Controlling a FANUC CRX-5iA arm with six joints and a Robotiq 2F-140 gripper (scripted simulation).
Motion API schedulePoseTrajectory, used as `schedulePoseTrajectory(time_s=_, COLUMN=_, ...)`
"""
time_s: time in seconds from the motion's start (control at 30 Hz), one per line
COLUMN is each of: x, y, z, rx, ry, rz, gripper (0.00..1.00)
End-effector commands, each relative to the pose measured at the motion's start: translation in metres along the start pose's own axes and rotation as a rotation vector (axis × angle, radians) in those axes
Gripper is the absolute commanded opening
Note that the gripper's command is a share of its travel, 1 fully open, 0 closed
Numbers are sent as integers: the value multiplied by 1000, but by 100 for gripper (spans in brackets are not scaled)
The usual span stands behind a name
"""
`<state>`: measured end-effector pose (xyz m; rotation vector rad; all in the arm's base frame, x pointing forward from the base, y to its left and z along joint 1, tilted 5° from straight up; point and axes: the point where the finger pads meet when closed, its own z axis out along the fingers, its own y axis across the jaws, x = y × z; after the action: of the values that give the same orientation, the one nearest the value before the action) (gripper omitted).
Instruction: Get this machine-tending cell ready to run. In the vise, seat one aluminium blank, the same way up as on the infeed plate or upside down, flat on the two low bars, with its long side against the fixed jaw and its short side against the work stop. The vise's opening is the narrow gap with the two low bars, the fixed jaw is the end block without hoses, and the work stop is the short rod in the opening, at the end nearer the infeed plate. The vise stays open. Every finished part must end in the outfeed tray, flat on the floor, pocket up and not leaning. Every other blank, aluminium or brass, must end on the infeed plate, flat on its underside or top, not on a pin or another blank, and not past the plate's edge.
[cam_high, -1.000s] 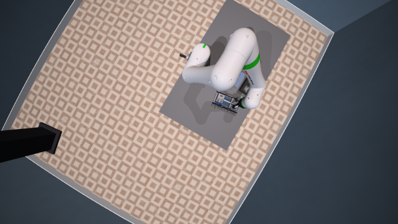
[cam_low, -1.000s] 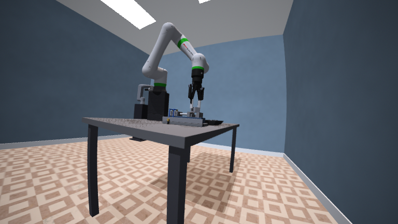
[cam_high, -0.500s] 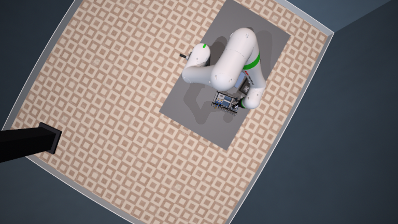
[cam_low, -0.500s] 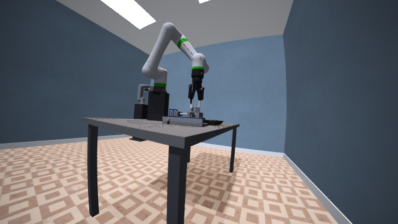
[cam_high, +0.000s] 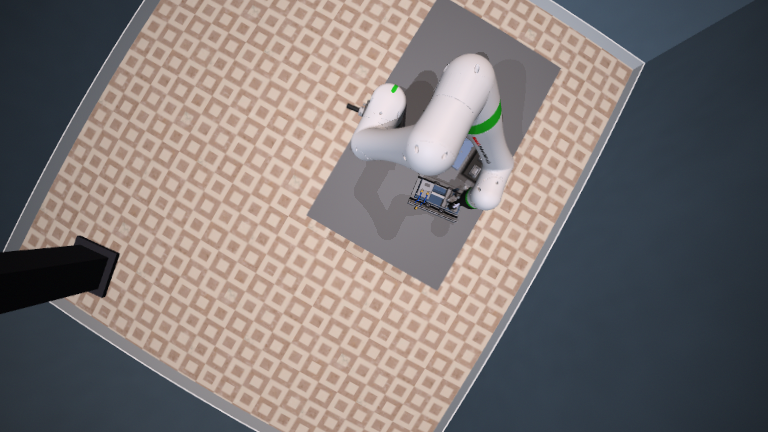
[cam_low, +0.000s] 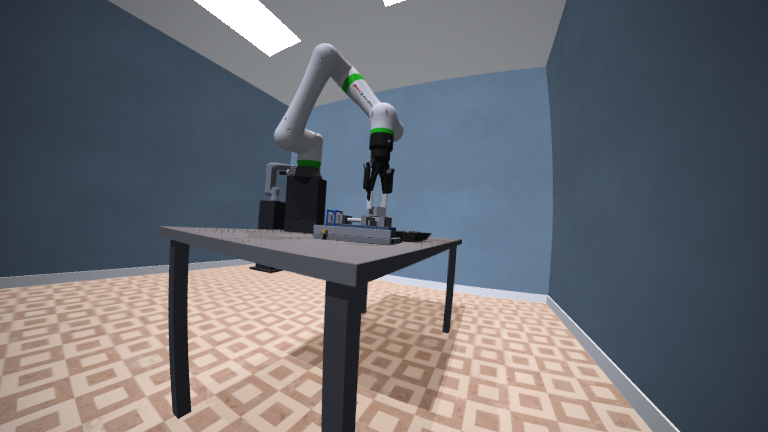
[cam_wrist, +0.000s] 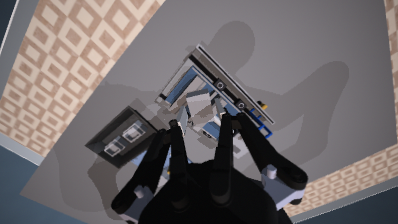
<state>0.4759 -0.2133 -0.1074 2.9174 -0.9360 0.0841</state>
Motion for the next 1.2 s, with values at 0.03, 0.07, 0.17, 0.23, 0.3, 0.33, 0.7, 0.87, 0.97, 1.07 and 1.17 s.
schedulePoseTrajectory(time_s=0.03, x=0, y=0, z=0, rx=0, ry=0, rz=0, gripper=40)
schedulePoseTrajectory(time_s=0.07, x=0, y=0, z=0, rx=0, ry=0, rz=0, gripper=40)
schedulePoseTrajectory(time_s=0.17, x=0, y=0, z=0, rx=0, ry=0, rz=0, gripper=40)
schedulePoseTrajectory(time_s=0.23, x=0, y=0, z=0, rx=0, ry=0, rz=0, gripper=0)
schedulePoseTrajectory(time_s=0.3, x=0, y=0, z=0, rx=0, ry=0, rz=0, gripper=0)
schedulePoseTrajectory(time_s=0.33, x=0, y=0, z=0, rx=0, ry=0, rz=0, gripper=0)
schedulePoseTrajectory(time_s=0.7, x=0, y=0, z=0, rx=0, ry=0, rz=0, gripper=0)
schedulePoseTrajectory(time_s=0.87, x=0, y=0, z=0, rx=0, ry=0, rz=0, gripper=0)
schedulePoseTrajectory(time_s=0.97, x=0, y=0, z=0, rx=0, ry=0, rz=0, gripper=0)
schedulePoseTrajectory(time_s=1.07, x=0, y=0, z=0, rx=0, ry=0, rz=0, gripper=0)
schedulePoseTrajectory(time_s=1.17, x=0, y=0, z=0, rx=0, ry=0, rz=0, gripper=0)
